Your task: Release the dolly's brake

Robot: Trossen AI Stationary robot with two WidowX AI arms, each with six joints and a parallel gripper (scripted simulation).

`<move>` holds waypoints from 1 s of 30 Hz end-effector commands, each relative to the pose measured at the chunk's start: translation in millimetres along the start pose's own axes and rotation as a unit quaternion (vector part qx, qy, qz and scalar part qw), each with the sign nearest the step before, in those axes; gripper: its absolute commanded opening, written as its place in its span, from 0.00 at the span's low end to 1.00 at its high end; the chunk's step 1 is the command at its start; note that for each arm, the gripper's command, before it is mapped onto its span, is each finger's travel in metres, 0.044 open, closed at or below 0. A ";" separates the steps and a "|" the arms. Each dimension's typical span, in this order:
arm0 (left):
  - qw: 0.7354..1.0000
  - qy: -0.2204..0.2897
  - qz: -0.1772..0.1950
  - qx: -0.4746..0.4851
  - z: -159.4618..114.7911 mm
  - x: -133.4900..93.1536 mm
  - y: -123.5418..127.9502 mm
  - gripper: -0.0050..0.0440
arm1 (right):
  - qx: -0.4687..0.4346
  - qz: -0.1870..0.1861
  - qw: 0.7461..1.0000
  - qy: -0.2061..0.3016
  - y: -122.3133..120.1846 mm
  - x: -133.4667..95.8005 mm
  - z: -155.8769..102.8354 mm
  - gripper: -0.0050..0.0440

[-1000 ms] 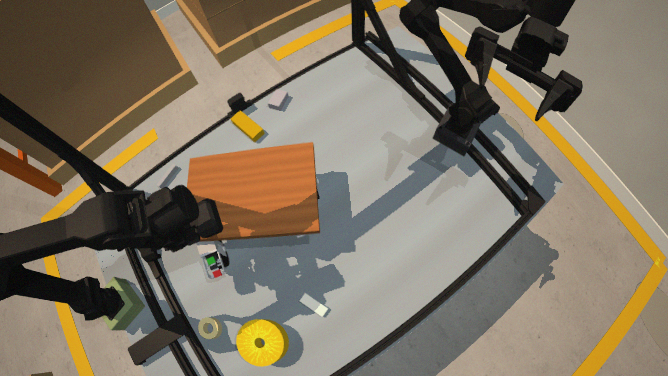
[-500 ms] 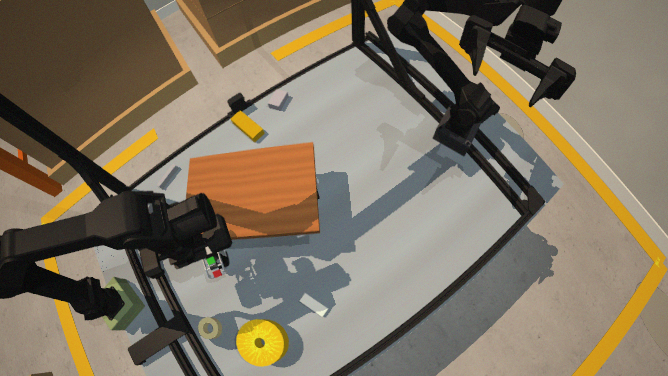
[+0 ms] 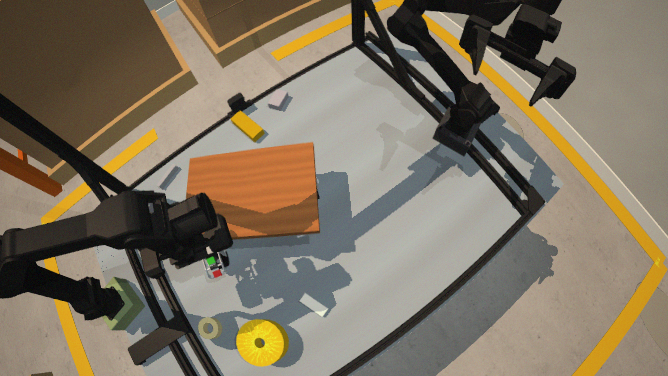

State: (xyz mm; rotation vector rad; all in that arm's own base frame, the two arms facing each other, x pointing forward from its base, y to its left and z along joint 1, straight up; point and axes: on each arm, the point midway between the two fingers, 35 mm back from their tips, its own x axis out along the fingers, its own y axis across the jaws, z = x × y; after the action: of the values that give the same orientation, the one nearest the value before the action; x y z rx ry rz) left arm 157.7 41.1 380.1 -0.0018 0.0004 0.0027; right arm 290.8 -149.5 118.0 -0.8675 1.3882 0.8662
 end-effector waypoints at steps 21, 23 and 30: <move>1.000 0.000 -0.001 0.001 0.8 -0.2 -1.1 1.00 | -0.001 0.001 1.000 0.001 -0.3 15.2 -0.8 0.10; 1.000 0.000 -0.001 0.001 0.8 -0.2 -1.1 1.00 | -0.001 0.001 1.000 0.001 -0.2 18.3 -0.8 0.10; 1.000 0.000 -0.001 0.001 0.8 -0.2 -1.1 1.00 | -0.001 0.001 1.000 0.001 0.1 29.1 -0.8 0.10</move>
State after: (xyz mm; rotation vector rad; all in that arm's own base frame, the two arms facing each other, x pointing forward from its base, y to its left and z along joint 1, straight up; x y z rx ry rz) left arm 157.6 41.1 380.4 -0.0007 0.0002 0.0045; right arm 291.7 -150.1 95.5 -0.8698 1.3871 0.8634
